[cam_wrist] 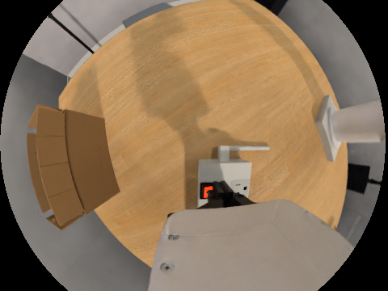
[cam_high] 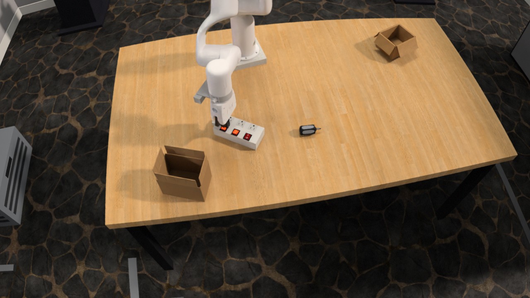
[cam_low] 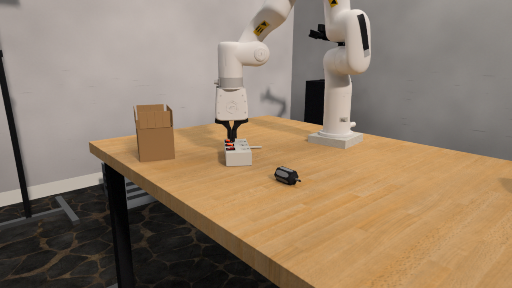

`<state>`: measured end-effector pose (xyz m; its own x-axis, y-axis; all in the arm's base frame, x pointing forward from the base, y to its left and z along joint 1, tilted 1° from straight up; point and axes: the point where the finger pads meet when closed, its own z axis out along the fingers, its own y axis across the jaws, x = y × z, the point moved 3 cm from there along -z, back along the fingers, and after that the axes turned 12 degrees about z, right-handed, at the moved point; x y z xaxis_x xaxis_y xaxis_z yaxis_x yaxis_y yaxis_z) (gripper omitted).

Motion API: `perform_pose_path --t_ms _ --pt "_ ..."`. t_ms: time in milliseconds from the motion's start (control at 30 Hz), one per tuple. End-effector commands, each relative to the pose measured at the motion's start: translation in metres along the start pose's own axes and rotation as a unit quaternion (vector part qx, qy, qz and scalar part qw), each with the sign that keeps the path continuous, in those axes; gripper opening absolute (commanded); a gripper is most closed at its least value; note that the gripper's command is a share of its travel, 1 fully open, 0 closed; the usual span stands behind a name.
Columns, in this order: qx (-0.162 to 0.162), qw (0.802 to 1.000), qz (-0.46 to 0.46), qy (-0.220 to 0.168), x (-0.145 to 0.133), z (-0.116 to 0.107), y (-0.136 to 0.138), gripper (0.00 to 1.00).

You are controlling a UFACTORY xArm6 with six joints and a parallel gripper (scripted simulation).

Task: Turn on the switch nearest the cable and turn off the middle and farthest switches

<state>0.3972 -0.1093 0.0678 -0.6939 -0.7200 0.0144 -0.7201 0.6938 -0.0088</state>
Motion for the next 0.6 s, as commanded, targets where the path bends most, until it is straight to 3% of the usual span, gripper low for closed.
perform_pose_path --t_ms 0,300,567 --pt "0.003 1.000 0.000 -0.002 -0.001 -0.002 -0.002 0.00" --pt "0.003 1.000 0.000 -0.002 -0.001 -0.005 -0.002 0.00" --pt "0.003 1.000 0.000 -0.002 -0.001 -0.023 -0.002 0.00"
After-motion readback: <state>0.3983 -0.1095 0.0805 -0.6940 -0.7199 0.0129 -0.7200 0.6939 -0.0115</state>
